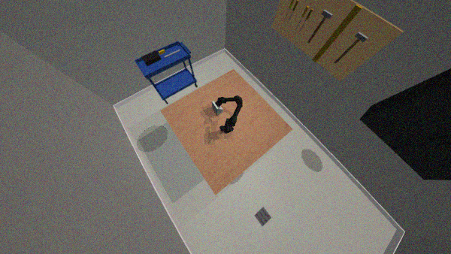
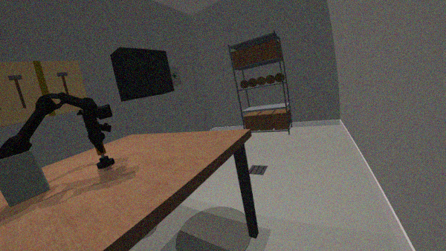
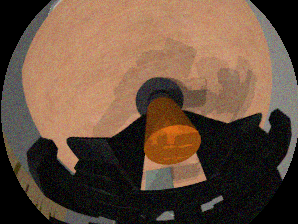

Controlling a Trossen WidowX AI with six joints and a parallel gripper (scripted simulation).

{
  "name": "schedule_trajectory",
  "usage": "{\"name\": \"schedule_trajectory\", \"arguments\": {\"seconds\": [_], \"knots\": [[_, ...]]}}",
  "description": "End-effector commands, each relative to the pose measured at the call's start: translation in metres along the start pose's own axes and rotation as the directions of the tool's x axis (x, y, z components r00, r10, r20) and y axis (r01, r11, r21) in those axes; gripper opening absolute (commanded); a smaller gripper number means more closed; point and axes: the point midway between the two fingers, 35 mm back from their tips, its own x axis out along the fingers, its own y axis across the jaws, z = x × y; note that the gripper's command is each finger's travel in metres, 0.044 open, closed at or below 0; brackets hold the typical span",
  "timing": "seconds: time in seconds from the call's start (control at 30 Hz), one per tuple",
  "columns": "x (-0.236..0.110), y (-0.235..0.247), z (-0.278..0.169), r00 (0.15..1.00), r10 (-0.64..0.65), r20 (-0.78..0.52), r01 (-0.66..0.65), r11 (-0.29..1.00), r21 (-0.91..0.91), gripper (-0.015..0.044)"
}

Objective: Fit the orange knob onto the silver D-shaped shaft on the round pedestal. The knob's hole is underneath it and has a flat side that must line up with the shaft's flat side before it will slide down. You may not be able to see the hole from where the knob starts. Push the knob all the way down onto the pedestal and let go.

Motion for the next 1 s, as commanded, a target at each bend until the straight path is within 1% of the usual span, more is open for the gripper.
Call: {"name": "schedule_trajectory", "arguments": {"seconds": [0.0, 0.53, 0.73, 0.83, 0.97], "knots": [[0.0012, -0.0002, 0.0, 1.0, -0.001, 0.001, 0.001, 1.0, 0.003, 0.0], [0.0013, 0.0002, -0.0023, 1.0, -0.001, 0.001, 0.001, 1.0, 0.003, 0.0], [-0.0038, 0.0, -0.0013, 1.0, -0.002, 0.001, 0.002, 1.0, 0.003, 0.0], [-0.0037, -0.0001, -0.001, 1.0, -0.002, 0.001, 0.002, 0.999, 0.05, 0.0], [-0.0019, -0.0006, 0.0003, 1.0, -0.002, 0.001, 0.001, 0.983, 0.184, 0.0]]}}
